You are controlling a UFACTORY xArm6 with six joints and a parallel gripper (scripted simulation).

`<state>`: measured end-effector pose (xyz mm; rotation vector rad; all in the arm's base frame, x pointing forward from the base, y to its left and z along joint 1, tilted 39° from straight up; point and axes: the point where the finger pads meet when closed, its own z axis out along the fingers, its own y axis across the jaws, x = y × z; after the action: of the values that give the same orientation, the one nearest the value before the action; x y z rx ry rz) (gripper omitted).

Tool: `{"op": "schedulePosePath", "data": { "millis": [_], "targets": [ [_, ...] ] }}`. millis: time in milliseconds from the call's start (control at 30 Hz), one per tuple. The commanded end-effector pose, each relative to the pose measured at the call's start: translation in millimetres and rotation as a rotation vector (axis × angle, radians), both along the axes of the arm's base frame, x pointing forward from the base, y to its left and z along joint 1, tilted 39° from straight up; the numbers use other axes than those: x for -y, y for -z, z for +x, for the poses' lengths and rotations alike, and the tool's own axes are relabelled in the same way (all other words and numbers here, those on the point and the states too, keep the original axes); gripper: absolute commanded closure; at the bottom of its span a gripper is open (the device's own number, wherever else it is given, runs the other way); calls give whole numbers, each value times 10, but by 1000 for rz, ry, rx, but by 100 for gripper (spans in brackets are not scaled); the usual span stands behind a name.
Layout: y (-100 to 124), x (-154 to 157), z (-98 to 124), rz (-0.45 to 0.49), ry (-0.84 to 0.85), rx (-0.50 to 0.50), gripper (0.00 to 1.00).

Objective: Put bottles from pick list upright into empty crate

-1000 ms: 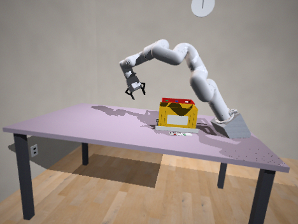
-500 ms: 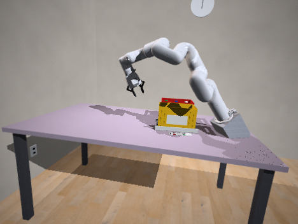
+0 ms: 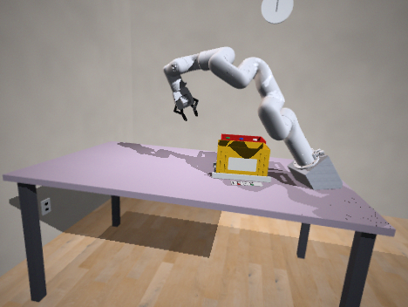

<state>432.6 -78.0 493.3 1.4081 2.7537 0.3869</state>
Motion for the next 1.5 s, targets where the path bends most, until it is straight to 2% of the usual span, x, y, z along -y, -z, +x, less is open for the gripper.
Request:
{"op": "schedulePosePath", "data": {
  "millis": [0, 200, 400, 667, 833, 1033, 1467],
  "targets": [
    [-256, 112, -159, 0, 0, 1, 35],
    [-488, 216, -317, 0, 0, 1, 35],
    [-533, 236, -347, 0, 0, 1, 35],
    [-473, -94, -347, -10, 97, -32, 35],
    [-470, -146, -354, -12, 128, -45, 35],
    [-453, -390, -396, -19, 193, -71, 35],
    [-428, -716, -482, -37, 321, -113, 35]
  ]
}}
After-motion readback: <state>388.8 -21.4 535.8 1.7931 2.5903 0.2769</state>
